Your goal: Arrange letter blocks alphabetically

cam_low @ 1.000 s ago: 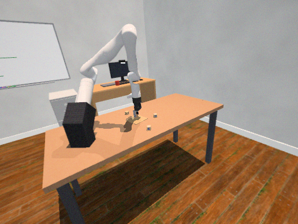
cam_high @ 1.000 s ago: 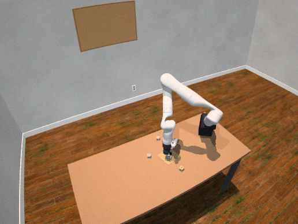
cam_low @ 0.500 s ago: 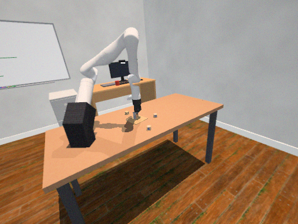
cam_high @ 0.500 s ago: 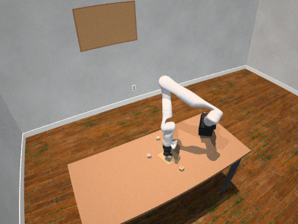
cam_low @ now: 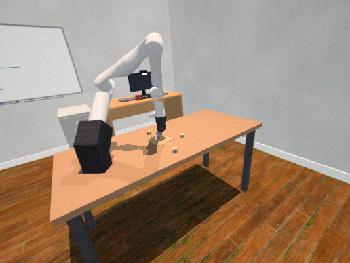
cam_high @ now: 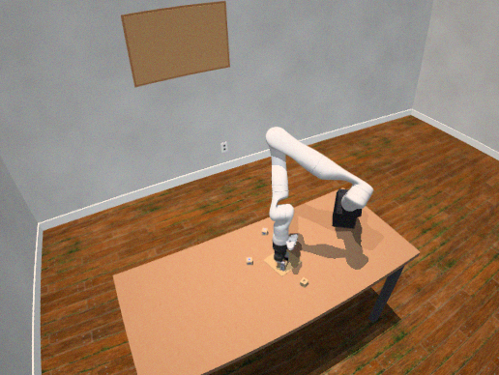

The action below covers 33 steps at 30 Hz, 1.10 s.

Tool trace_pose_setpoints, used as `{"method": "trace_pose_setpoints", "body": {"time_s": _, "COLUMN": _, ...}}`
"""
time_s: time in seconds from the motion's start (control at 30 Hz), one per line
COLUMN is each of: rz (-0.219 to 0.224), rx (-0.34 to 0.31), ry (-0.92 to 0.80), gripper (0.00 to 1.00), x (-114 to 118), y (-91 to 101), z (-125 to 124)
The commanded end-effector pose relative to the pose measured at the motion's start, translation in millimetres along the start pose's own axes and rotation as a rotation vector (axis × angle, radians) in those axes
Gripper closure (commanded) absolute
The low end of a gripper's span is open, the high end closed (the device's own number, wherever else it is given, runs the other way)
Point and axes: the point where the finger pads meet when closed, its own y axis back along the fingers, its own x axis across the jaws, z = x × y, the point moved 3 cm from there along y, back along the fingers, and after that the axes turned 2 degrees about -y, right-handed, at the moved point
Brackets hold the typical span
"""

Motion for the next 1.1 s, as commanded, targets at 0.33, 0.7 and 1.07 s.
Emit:
{"method": "trace_pose_setpoints", "body": {"time_s": 0.33, "rz": -0.002, "rx": -0.006, "ry": -0.01, "gripper": 0.0, "x": -0.3, "y": -1.4, "z": 3.1}}
{"method": "trace_pose_setpoints", "body": {"time_s": 0.7, "rz": -0.002, "rx": -0.006, "ry": -0.01, "gripper": 0.13, "x": -0.3, "y": -1.4, "z": 3.1}}
{"method": "trace_pose_setpoints", "body": {"time_s": 1.07, "rz": -0.002, "rx": -0.006, "ry": -0.01, "gripper": 0.13, "x": -0.3, "y": -1.4, "z": 3.1}}
